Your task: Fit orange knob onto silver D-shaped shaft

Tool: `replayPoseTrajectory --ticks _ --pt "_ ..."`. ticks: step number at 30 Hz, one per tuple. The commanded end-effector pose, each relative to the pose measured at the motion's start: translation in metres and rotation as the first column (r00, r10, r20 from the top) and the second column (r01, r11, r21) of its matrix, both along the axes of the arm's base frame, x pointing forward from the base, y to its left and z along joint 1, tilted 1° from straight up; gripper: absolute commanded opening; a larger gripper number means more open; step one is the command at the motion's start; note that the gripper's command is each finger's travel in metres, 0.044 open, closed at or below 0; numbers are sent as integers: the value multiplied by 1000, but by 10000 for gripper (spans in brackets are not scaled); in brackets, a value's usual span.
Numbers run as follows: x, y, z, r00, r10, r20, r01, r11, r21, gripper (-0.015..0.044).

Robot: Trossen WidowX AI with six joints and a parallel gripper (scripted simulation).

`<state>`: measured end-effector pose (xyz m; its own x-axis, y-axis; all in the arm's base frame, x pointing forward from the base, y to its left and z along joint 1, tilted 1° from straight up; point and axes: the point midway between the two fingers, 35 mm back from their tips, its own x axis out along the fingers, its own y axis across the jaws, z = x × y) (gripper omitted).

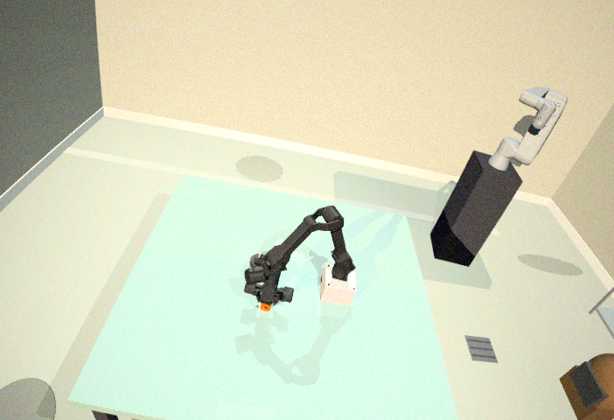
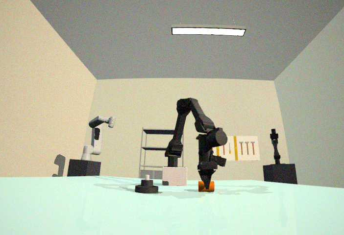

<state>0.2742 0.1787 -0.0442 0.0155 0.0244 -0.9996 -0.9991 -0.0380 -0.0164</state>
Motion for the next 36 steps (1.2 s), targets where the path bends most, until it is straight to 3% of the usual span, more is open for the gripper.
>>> replayPoseTrajectory --ticks 1,7,16,29,36 --pt "-1 -1 -2 1000 3 -1 -3 1000 -7 240" --pt "-1 -1 -2 1000 3 -1 -3 1000 -7 240" --pt "-1 -1 -2 1000 3 -1 -3 1000 -7 180" --pt "-1 -1 13 1000 -2 -1 2 1000 -7 179" --pt "-1 -1 13 977 -212 -5 212 977 -4 179"
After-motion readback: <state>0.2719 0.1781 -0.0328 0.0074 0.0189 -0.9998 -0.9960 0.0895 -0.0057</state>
